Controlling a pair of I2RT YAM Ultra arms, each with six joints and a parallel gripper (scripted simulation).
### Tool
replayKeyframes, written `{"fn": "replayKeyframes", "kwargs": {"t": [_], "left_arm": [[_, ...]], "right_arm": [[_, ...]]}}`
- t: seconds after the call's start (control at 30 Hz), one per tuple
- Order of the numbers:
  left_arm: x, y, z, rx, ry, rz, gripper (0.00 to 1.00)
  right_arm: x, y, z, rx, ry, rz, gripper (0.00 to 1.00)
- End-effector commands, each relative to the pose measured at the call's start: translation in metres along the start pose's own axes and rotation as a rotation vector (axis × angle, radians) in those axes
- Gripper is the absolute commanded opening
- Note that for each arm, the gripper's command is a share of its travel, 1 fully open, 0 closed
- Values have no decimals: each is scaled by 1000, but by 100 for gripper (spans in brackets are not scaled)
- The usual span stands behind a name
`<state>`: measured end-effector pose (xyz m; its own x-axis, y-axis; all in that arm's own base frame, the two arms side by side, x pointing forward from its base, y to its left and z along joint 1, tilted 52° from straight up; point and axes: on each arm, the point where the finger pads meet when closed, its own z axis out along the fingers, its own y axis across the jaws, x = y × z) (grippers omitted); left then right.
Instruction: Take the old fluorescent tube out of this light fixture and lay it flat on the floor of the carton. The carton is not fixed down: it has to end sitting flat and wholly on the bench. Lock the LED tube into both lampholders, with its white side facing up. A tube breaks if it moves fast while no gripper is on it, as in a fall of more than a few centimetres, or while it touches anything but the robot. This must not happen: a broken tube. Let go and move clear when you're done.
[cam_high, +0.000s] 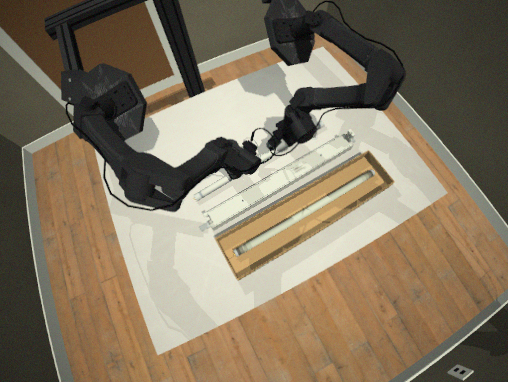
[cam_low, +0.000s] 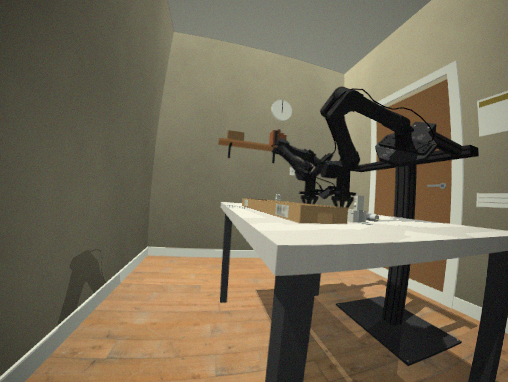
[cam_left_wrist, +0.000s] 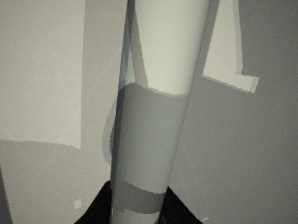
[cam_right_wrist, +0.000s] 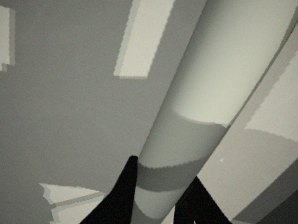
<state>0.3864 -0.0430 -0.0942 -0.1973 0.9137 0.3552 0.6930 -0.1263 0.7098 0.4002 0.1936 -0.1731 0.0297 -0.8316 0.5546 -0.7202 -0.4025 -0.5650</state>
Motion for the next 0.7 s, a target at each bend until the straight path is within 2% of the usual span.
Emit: {"fn": "replayKeyframes", "kwargs": {"t": [0.0,0.07,0.53,0.67], "left_arm": [[-14,-2,0,-4,-37,21,11],[-13,-4,0,3,-35,22,11],[-14,-4,0,4,-36,22,11],[-7,-3,-10,5,-34,15,11]], "right_arm": [[-18,5,-3,5,-32,-32,11],[-14,18,0,-14,-24,-50,11],[-15,19,-1,-15,-25,-56,11],[-11,29,-2,-38,-16,-71,11]]}}
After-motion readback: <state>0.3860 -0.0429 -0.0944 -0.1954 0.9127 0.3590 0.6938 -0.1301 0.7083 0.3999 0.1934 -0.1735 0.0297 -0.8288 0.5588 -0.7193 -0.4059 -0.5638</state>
